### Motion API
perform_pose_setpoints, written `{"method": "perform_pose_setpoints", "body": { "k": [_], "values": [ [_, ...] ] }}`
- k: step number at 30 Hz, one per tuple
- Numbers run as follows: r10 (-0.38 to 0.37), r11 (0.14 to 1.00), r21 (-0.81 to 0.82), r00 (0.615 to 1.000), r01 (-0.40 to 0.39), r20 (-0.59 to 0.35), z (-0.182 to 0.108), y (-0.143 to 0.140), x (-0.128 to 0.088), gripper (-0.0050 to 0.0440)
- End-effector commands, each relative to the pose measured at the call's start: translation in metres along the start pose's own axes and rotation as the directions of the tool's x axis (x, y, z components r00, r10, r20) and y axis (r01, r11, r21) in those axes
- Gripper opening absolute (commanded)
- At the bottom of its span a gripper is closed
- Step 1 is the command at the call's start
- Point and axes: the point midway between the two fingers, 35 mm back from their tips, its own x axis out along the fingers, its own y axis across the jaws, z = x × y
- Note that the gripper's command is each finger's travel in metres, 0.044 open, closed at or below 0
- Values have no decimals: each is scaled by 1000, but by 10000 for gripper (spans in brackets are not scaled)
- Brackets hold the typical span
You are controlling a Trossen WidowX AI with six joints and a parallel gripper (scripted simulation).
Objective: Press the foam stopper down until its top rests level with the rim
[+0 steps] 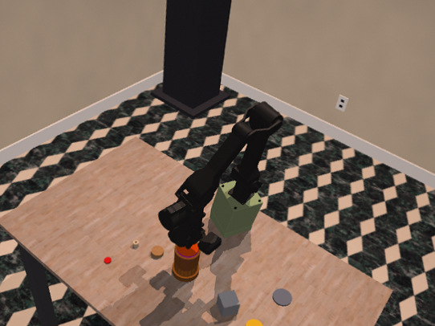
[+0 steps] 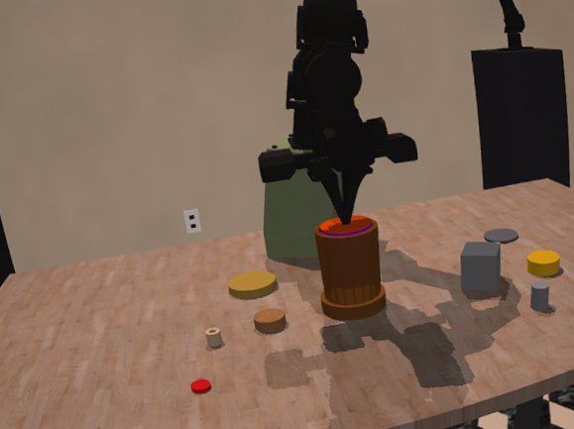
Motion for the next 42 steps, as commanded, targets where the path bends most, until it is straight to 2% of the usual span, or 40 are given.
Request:
{"method": "perform_pose_setpoints", "body": {
  "k": [1,42],
  "values": [
    [0,1000,2,1000,0,-8,-3,1,2,0],
    [0,1000,2,1000,1,-9,-6,1,7,0]
  ]
}}
